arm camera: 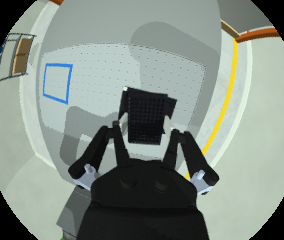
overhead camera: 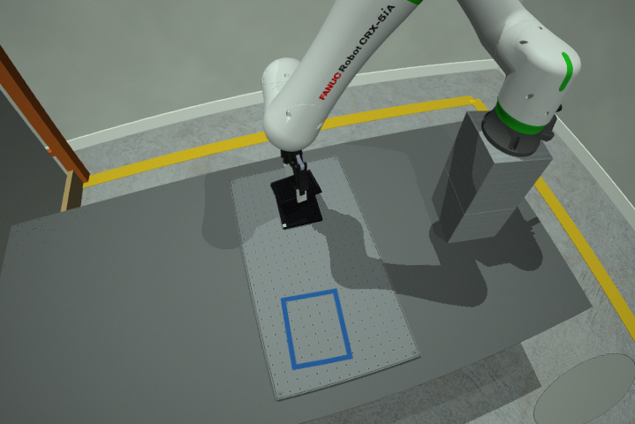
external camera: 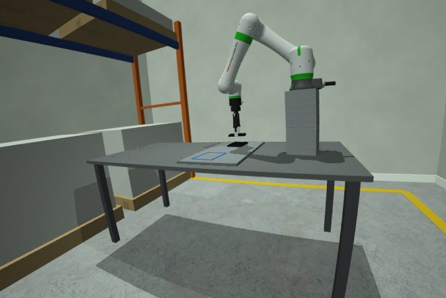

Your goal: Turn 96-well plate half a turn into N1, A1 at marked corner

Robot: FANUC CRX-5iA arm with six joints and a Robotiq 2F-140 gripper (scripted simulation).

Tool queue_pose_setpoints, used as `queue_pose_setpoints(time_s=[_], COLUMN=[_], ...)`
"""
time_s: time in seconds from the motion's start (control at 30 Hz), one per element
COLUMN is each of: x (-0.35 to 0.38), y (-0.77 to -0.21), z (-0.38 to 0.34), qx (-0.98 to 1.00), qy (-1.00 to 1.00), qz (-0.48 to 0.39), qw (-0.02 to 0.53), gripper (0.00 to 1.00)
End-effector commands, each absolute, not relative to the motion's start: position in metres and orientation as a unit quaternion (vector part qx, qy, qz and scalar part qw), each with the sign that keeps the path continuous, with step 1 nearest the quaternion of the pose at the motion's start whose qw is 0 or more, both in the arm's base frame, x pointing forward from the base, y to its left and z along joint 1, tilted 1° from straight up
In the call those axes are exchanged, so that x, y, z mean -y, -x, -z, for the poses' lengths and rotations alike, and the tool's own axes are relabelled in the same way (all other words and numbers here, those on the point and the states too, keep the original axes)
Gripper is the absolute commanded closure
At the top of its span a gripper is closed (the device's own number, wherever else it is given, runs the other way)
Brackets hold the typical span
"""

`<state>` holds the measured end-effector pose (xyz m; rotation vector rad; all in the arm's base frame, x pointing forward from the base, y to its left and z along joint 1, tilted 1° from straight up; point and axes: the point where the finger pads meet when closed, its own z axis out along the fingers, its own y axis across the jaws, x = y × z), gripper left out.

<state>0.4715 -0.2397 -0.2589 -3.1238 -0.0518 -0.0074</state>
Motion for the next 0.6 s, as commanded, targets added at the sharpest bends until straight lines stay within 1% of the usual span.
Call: queue_pose_setpoints(time_s=[0.0,0.37,0.43,0.57], x=[0.2401,0.2402,0.2402,0.2403], y=[-0.4717,-0.4718,-0.4718,-0.4718], z=[0.2588,0.2588,0.2588,0.2588], qx=[-0.041,-0.223,-0.223,-0.287], qy=[0.999,0.975,0.975,0.958], qz=[0.002,0.0,0.0,0.0], qw=[0.008,0.009,0.009,0.009], gripper=[1.0,1.0,1.0,1.0])
